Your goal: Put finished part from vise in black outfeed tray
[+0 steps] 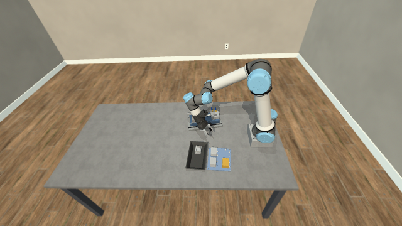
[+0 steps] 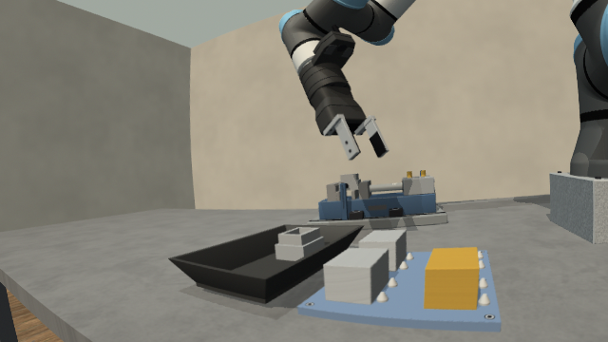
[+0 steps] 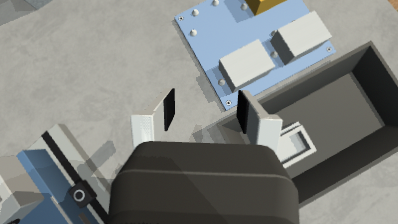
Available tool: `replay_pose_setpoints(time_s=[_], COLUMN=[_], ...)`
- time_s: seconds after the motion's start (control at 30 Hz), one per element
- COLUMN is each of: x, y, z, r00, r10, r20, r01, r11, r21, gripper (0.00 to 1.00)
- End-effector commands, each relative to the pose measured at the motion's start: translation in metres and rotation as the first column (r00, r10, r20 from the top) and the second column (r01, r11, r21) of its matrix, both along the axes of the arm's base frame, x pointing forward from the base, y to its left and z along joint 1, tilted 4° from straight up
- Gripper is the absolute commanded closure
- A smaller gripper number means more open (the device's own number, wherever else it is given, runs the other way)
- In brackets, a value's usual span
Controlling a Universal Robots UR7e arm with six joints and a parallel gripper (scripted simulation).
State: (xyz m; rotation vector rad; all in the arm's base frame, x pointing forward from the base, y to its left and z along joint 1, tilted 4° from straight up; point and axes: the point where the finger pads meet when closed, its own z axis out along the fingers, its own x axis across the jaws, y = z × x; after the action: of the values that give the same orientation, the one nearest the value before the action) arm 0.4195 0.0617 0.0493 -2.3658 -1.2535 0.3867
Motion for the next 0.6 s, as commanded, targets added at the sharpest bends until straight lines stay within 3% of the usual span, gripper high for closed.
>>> replay_pose_setpoints(time_s=[0.0,0.23,0.3,0.37,0.57], x=[0.03,0.059,0.059,0.071,0.089], y=[-0.039,-0.091,-0.091,-0.118,-0.164], z=[-0.001,0.003,0.003,0.006,0.012], r00=[0.99,0.949,0.949,0.916,0.847], r10=[-0.131,-0.286,-0.286,-0.36,-0.47], r20=[0.057,0.133,0.133,0.175,0.246], r01=[0.136,0.305,0.305,0.391,0.523], r11=[0.987,0.938,0.938,0.899,0.817], r21=[-0.084,-0.164,-0.164,-0.198,-0.241], gripper=[0.0,0.0,0.0,0.0,0.0])
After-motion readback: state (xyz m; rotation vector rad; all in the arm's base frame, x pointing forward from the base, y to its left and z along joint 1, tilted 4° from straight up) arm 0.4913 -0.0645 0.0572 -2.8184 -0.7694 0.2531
